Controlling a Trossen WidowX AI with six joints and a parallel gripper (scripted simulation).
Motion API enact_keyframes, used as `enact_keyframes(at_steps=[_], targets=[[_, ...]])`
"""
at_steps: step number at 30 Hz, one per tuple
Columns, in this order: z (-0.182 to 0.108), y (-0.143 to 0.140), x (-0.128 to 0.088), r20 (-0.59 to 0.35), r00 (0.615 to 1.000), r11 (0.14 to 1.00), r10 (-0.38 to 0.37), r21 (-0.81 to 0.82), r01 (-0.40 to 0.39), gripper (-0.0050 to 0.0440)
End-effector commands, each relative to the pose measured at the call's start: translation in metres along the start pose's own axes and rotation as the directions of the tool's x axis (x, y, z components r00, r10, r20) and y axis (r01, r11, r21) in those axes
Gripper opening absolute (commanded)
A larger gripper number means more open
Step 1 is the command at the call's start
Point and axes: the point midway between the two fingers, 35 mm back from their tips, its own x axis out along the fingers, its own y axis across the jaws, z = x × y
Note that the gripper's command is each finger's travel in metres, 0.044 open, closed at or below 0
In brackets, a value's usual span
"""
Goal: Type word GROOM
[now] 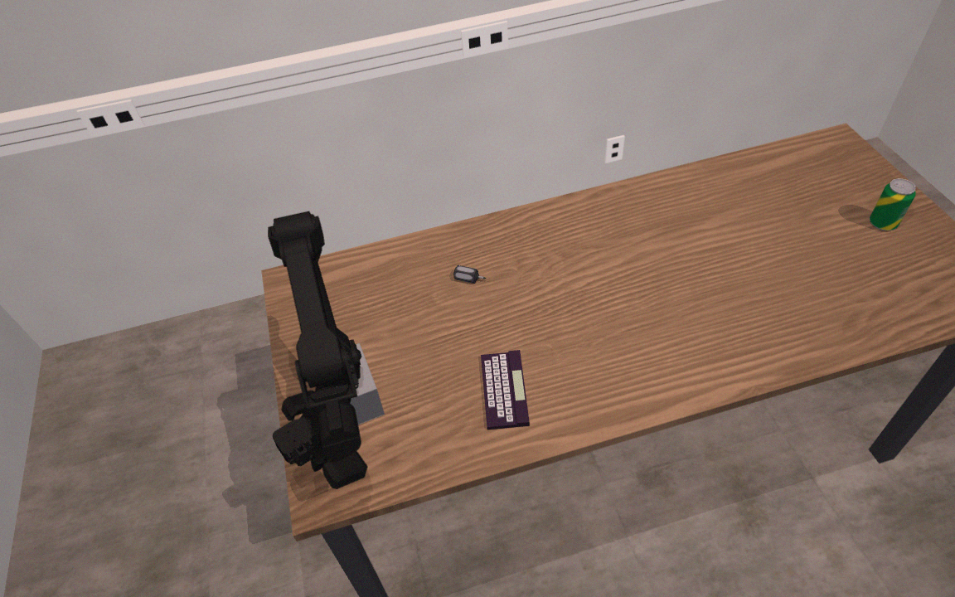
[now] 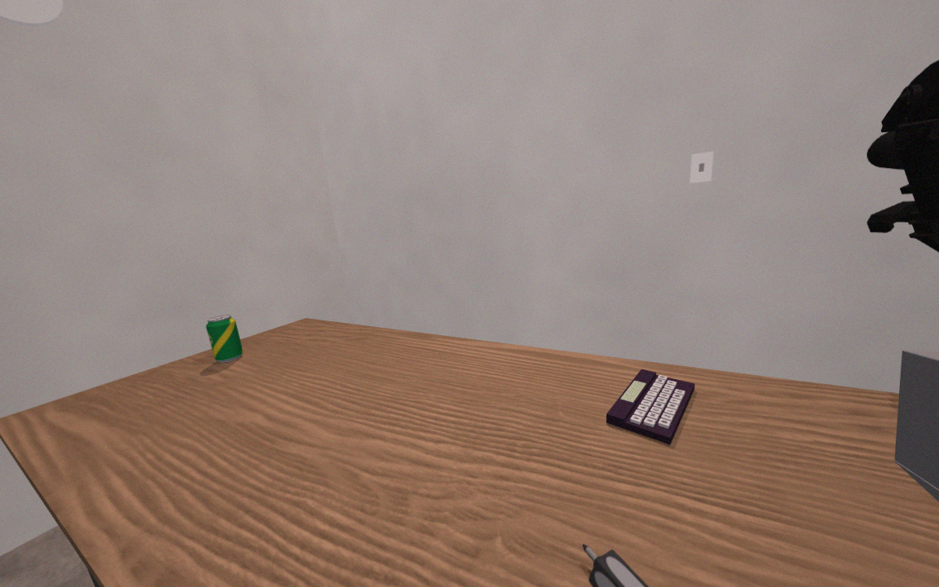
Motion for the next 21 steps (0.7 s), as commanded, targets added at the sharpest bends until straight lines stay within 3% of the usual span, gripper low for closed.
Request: enact_keyframes(at_steps=[1,17,21], targets=[[0.002,0.002,-0.003,0.006,1.0,1.0,0.014,0.006,-0.014,0.0],[0.002,0.002,-0.003,0.006,1.0,1.0,0.014,0.006,-0.014,0.0],[-0.011,0.02,-0.003,-0.022,0.999,0.994,0.038,-0.106,-0.04,-0.0001]])
